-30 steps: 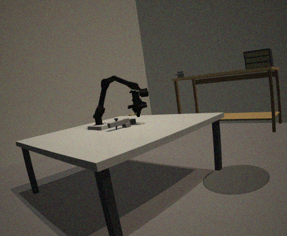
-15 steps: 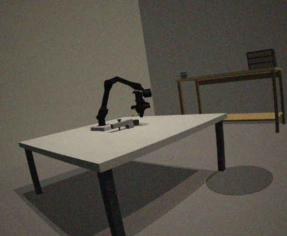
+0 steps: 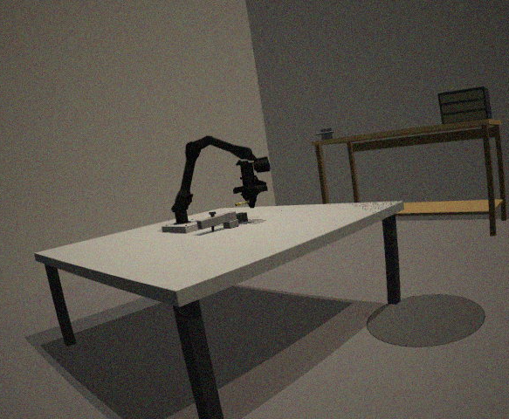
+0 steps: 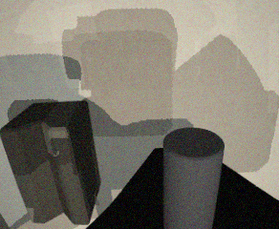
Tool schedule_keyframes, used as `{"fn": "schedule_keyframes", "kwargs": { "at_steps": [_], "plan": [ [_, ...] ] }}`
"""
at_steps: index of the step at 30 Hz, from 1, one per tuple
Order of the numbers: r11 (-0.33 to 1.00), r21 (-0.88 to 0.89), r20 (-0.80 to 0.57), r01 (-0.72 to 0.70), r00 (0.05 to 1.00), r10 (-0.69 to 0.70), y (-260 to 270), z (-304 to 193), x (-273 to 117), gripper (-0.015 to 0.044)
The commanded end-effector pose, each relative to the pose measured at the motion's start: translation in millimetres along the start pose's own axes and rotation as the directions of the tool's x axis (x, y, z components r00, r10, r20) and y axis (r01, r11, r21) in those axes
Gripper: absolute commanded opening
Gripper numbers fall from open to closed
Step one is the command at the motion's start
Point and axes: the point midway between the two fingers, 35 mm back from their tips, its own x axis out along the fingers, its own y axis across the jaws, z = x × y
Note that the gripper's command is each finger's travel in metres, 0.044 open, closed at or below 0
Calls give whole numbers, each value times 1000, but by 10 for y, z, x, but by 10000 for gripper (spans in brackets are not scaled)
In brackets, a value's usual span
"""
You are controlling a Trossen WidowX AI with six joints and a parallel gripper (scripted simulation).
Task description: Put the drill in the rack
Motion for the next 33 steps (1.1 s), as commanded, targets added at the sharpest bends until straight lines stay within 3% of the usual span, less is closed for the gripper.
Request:
{"fn": "schedule_keyframes", "kwargs": {
  "at_steps": [1, 33],
  "plan": [
    [1000, -5, 4, 2, 1000, -2, 6, 14, -18, 0],
    [1000, -5, 6, -2, 1000, 2, 500, 154, 33, 0]
  ]
}}
